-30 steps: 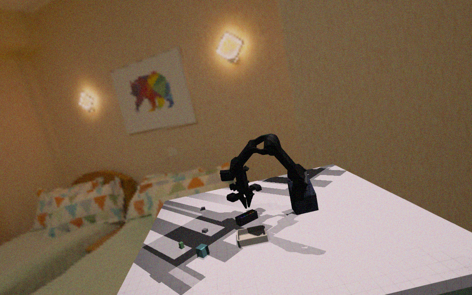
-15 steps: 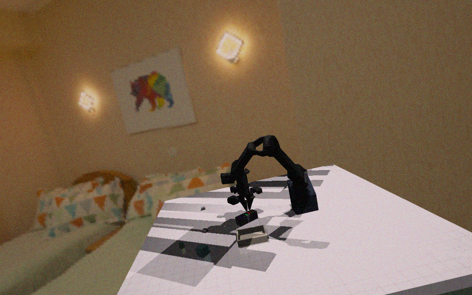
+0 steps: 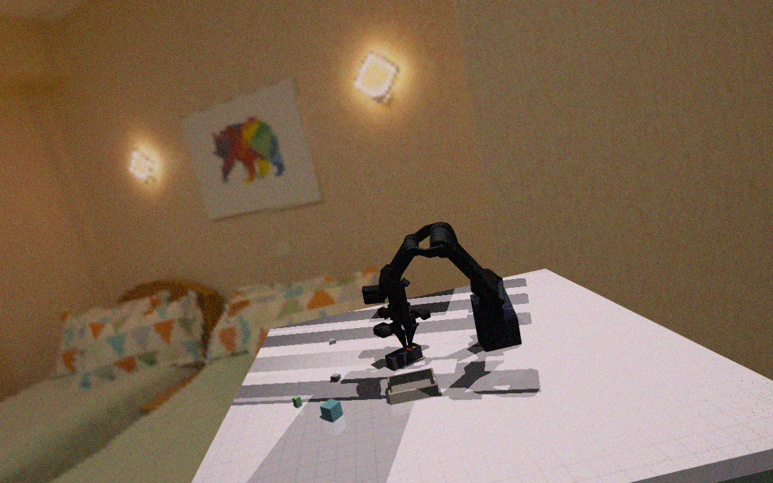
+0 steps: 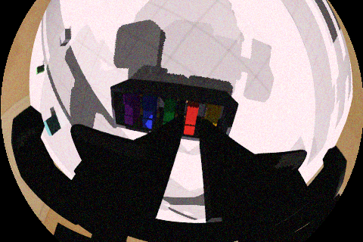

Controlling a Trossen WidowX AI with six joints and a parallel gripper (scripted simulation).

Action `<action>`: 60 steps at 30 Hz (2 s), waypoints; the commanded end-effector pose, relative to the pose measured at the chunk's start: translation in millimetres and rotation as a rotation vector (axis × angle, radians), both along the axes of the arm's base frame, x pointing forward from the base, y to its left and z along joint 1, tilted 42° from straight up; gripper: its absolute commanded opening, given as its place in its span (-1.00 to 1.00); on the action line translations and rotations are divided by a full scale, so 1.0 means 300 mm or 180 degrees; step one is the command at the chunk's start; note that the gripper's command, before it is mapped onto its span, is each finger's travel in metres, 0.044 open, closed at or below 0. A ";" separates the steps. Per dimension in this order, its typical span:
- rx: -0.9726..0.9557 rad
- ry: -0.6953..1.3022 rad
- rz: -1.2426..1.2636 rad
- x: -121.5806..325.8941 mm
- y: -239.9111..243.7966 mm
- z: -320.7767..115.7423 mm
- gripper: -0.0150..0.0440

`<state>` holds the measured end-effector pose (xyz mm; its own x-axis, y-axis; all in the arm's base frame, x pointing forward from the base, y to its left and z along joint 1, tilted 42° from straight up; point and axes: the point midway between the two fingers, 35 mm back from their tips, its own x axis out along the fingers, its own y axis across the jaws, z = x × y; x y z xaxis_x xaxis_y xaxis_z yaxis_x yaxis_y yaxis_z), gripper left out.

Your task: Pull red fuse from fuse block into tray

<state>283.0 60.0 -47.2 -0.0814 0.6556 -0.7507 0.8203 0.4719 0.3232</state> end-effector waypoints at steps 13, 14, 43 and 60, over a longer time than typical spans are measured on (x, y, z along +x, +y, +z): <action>0.0015 0.0002 -0.0013 -0.001 0.022 -0.021 -0.26; 0.0015 0.0002 -0.0013 -0.002 0.024 -0.023 -0.26; 0.0001 0.0000 -0.0004 0.000 0.010 -0.012 -0.49; 0.0002 0.0000 -0.0007 0.003 -0.008 0.008 -0.49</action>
